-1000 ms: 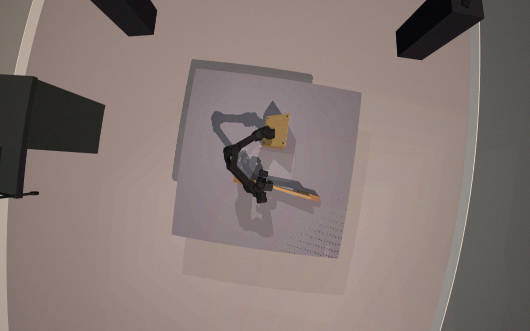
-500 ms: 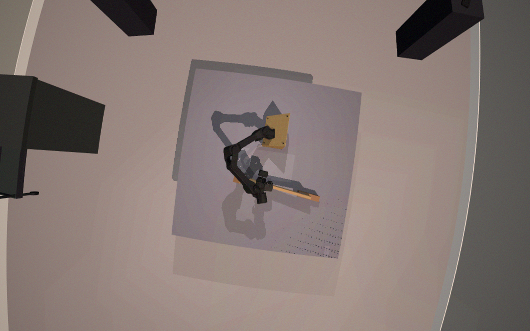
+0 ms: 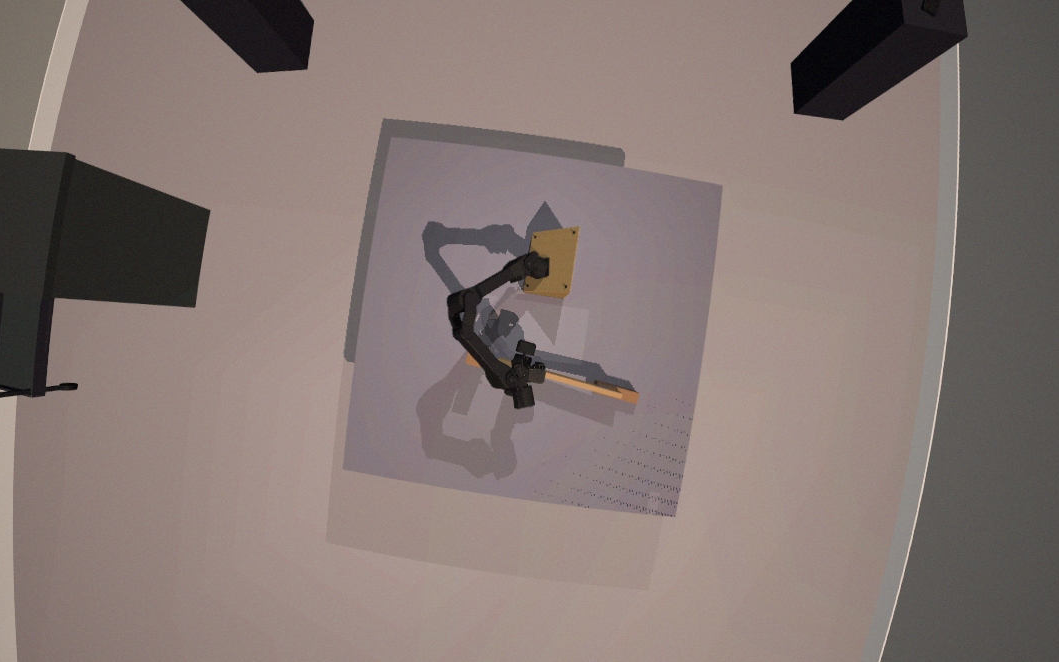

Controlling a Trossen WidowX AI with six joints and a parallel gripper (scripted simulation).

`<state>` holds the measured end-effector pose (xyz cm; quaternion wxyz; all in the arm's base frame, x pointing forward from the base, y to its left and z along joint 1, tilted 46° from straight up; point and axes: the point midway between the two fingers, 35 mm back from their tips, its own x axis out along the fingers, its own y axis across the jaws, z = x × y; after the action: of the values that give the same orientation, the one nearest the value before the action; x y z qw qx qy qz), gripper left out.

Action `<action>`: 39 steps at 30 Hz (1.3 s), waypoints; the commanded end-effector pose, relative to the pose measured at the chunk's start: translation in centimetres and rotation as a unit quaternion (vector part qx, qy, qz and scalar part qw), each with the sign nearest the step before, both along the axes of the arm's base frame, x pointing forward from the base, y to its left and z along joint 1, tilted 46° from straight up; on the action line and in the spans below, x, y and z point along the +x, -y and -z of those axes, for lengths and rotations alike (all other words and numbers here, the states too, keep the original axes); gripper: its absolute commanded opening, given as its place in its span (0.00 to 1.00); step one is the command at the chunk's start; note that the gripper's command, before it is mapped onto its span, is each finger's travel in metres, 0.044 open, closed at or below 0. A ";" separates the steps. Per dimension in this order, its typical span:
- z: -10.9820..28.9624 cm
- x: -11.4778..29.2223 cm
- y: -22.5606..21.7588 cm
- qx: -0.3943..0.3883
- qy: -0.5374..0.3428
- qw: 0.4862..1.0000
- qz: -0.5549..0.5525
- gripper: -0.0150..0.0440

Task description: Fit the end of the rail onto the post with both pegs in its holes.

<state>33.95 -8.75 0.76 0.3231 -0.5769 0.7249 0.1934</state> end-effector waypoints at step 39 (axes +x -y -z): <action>-1.8 0.7 -2.1 0.005 0.008 1.000 -0.006 0.25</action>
<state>34.18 -7.45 2.00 0.3206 -0.5779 0.7254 0.1925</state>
